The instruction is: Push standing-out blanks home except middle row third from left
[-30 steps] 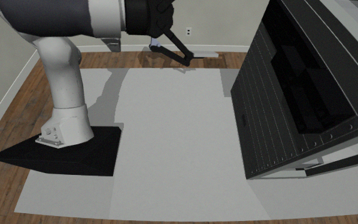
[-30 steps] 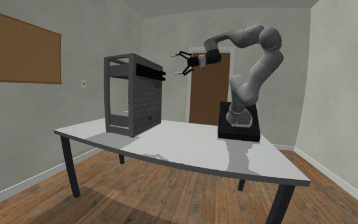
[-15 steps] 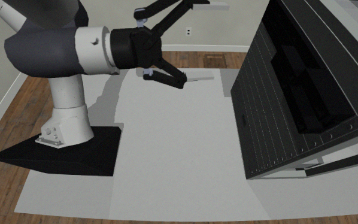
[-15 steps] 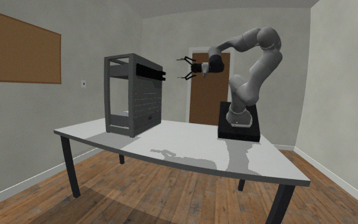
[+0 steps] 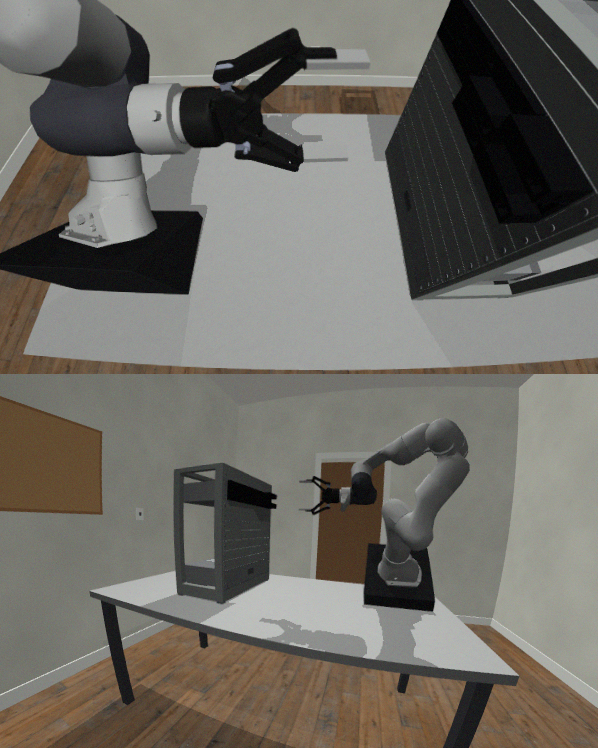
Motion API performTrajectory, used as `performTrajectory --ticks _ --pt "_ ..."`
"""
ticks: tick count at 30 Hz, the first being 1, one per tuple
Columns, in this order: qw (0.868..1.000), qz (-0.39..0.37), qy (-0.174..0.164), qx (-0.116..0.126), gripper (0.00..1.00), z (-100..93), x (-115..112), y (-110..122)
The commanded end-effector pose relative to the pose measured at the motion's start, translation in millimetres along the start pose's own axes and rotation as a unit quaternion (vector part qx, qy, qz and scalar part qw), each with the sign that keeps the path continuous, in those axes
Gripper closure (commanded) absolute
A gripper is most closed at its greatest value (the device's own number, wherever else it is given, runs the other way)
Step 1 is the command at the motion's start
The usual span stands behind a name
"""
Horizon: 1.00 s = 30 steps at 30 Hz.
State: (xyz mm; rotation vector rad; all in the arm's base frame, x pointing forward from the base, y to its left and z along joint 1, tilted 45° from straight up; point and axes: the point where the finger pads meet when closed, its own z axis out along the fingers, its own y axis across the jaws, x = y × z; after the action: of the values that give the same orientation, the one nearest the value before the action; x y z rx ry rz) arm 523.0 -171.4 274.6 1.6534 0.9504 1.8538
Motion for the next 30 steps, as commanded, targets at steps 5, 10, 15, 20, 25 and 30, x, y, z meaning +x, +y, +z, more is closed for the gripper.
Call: performTrajectory --ticks 5,10,15,20,25,30 --pt "1.0 0.014 -0.014 -0.005 0.0 -2.6 -6.7 -10.3" --pt "0.999 0.028 -0.022 -0.005 0.0 -4.8 -10.5 -17.6" --pt "0.999 0.036 -0.027 -0.004 0.0 -6.1 -12.6 -22.3" --pt "0.999 0.04 -0.029 -0.004 0.0 -6.7 -13.6 -24.5" --pt "0.999 0.041 -0.03 -0.004 0.0 -6.9 -13.8 -25.0" --pt "0.999 0.041 -0.03 -0.004 0.0 -6.9 -13.9 -25.2"
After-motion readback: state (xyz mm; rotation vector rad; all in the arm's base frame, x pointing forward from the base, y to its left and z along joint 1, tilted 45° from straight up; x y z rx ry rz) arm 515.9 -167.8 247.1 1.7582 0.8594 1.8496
